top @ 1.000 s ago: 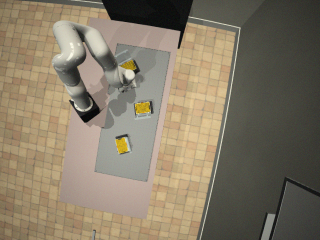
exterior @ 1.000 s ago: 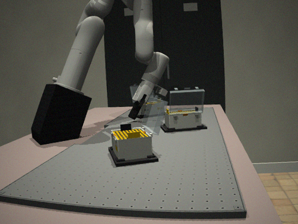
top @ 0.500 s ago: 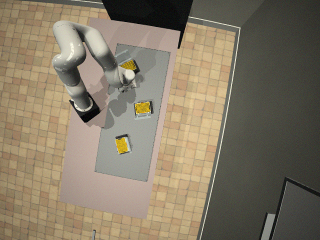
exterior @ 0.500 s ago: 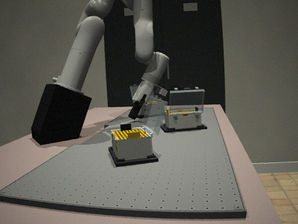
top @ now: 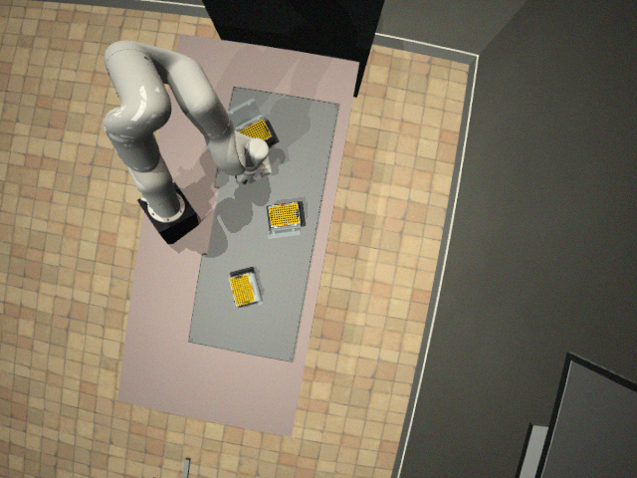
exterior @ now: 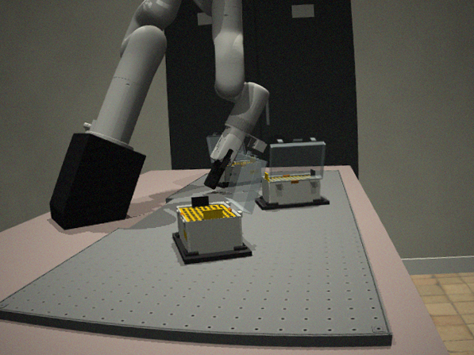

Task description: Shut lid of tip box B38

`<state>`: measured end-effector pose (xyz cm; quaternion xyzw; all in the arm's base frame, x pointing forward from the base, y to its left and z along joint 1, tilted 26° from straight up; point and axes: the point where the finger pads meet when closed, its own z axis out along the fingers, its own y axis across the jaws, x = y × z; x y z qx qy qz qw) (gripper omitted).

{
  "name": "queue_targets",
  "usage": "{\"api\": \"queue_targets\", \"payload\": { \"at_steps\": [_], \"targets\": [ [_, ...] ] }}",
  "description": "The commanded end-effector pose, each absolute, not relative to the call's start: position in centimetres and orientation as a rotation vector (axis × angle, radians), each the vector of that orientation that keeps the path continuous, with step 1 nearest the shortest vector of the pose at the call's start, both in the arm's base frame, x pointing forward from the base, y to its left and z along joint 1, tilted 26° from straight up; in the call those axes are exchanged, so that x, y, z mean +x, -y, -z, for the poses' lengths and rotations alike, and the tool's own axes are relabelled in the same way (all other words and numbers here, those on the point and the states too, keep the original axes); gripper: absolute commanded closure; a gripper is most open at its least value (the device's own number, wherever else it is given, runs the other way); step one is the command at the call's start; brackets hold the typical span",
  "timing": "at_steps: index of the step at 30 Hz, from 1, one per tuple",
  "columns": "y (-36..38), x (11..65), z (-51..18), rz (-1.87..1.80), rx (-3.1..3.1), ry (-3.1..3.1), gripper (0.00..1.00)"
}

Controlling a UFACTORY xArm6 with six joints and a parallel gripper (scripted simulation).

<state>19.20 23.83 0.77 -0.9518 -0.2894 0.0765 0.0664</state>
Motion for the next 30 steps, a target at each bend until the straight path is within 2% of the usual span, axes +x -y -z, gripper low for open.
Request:
{"api": "queue_targets", "payload": {
  "at_steps": [1, 30],
  "targets": [
    [-23.6, 19.0, -1.7, -0.227, -2.869, 0.873, 1.00],
    [-19.0, 15.8, -13.4, -0.226, -2.869, 0.873, 1.00]
  ]
}}
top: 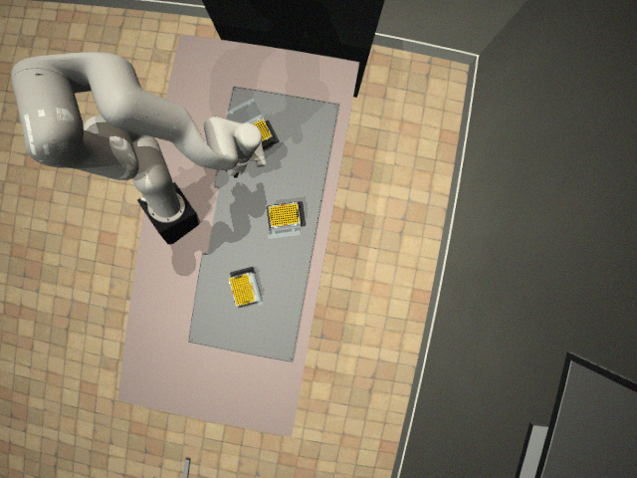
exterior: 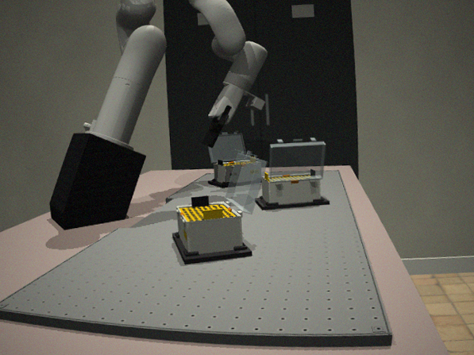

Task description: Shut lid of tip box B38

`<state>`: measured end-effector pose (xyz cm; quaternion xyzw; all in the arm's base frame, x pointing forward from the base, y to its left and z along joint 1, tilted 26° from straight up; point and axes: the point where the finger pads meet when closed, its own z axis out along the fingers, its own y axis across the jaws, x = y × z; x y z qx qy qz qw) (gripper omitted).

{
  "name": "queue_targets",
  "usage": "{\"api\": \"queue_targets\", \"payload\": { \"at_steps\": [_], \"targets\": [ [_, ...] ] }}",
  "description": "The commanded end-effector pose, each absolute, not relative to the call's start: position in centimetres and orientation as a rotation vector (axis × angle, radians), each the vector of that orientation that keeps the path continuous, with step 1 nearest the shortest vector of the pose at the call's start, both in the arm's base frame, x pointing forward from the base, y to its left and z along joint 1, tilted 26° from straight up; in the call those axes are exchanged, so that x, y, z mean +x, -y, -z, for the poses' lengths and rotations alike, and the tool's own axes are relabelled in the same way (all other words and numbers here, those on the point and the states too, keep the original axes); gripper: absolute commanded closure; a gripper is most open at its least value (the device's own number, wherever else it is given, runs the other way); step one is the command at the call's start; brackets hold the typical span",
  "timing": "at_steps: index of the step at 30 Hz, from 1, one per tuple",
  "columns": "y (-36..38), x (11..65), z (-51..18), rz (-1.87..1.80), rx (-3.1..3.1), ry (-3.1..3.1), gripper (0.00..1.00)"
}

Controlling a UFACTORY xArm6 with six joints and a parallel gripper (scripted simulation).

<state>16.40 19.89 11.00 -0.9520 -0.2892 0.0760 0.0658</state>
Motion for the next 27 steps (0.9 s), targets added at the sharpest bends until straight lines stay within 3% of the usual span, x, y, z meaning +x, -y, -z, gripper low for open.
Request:
{"api": "queue_targets", "payload": {
  "at_steps": [1, 27],
  "targets": [
    [-18.8, 15.7, -13.9, -0.226, -2.869, 0.873, 1.00],
    [-17.9, 15.0, -16.1, -0.226, -2.869, 0.873, 1.00]
  ]
}}
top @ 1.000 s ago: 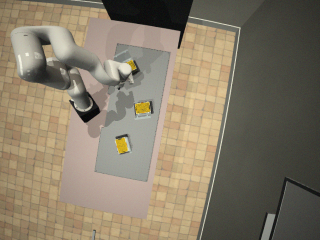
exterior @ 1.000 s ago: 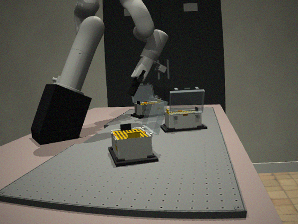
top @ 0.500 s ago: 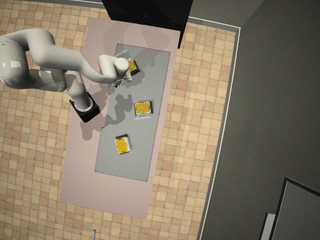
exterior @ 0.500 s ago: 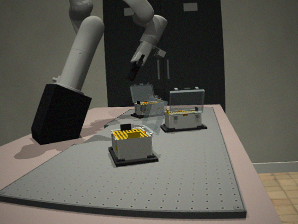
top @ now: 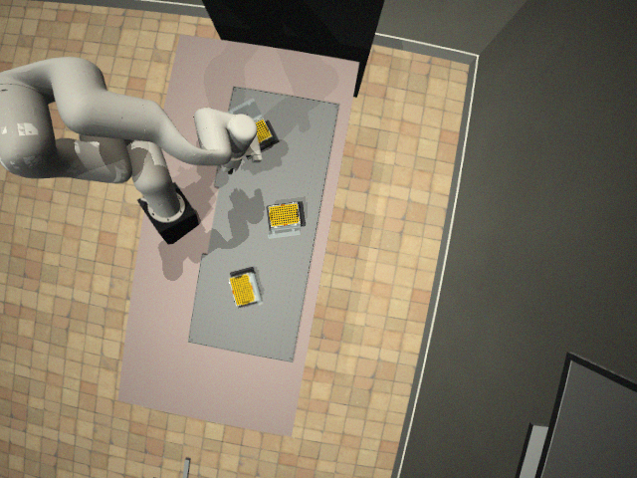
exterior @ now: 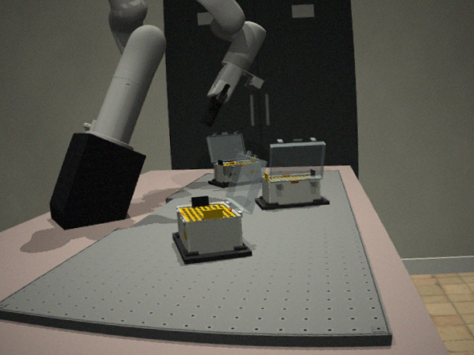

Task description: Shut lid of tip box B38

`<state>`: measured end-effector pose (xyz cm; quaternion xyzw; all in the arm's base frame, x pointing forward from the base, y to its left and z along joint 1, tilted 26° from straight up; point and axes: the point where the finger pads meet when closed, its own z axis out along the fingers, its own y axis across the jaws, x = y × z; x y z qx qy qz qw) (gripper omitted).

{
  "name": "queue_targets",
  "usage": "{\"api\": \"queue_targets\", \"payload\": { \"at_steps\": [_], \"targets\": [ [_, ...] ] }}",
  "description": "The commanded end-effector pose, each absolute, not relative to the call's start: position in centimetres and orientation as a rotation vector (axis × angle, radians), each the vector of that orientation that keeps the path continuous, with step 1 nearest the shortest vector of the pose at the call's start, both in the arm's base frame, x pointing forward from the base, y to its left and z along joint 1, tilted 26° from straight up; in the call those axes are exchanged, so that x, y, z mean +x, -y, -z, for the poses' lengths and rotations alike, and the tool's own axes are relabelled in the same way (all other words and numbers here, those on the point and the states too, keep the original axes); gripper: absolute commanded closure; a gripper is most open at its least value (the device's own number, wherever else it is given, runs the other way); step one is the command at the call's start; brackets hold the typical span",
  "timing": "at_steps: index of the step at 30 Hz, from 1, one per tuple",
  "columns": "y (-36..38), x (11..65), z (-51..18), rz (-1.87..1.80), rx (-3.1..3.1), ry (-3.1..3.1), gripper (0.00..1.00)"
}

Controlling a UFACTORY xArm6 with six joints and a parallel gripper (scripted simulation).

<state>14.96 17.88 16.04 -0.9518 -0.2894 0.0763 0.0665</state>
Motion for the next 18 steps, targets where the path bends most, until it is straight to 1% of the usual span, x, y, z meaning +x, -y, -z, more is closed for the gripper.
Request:
{"api": "queue_targets", "payload": {
  "at_steps": [1, 6, 11, 18],
  "targets": [
    [-17.9, 15.0, -16.1, -0.226, -2.869, 0.873, 1.00],
    [-17.9, 15.0, -16.1, -0.226, -2.869, 0.873, 1.00],
    [-20.2, 14.6, -17.1, -0.178, -2.864, 1.109, 1.00],
    [-22.5, 14.2, -18.0, -0.152, -2.853, 1.230, 1.00]
  ]
}}
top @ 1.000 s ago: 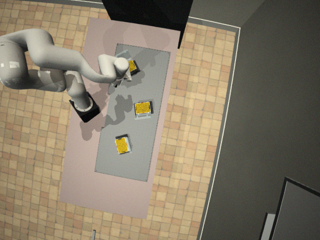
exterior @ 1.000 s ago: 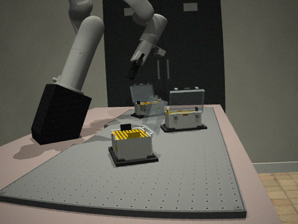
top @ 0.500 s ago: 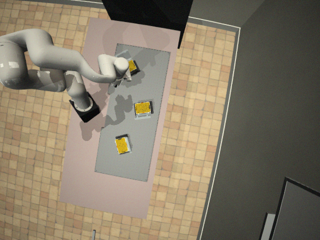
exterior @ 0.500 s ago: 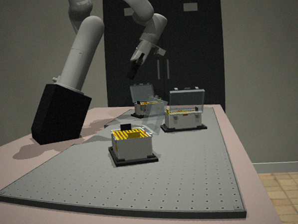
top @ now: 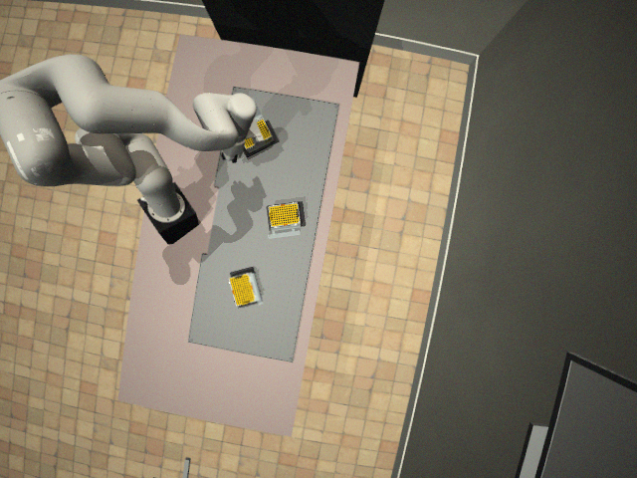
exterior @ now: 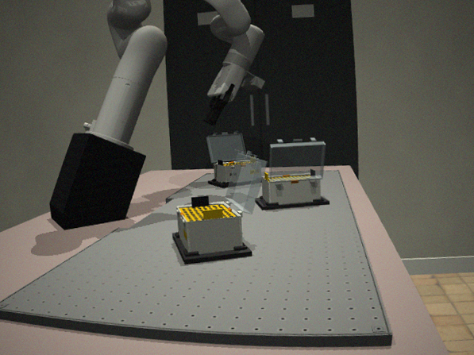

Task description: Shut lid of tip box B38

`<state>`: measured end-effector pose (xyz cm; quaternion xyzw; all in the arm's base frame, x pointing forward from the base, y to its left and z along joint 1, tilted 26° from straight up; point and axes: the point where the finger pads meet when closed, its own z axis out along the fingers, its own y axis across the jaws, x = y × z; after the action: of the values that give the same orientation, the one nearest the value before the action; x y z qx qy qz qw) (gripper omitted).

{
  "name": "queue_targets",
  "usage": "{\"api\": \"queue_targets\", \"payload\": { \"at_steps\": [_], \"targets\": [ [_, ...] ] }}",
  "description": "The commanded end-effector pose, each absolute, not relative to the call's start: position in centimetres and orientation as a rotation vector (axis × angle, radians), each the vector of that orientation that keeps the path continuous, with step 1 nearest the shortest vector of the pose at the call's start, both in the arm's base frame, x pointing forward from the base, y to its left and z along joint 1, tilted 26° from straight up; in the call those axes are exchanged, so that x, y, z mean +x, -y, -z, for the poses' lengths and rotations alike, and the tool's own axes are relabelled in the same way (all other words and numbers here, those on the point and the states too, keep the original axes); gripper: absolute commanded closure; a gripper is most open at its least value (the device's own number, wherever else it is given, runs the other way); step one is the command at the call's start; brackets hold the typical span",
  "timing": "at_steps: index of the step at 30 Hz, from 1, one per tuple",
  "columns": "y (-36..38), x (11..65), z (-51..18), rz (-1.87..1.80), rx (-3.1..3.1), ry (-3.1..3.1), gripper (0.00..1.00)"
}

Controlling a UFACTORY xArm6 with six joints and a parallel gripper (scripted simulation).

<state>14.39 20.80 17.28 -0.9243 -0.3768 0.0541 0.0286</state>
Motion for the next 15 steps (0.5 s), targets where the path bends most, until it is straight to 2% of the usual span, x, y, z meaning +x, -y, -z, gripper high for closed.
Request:
{"api": "queue_targets", "payload": {
  "at_steps": [1, 15],
  "targets": [
    [-23.0, 14.1, -18.2, -0.152, -2.853, 1.230, 1.00],
    [-28.4, 13.1, -20.5, -0.152, -2.853, 1.230, 1.00]
  ]
}}
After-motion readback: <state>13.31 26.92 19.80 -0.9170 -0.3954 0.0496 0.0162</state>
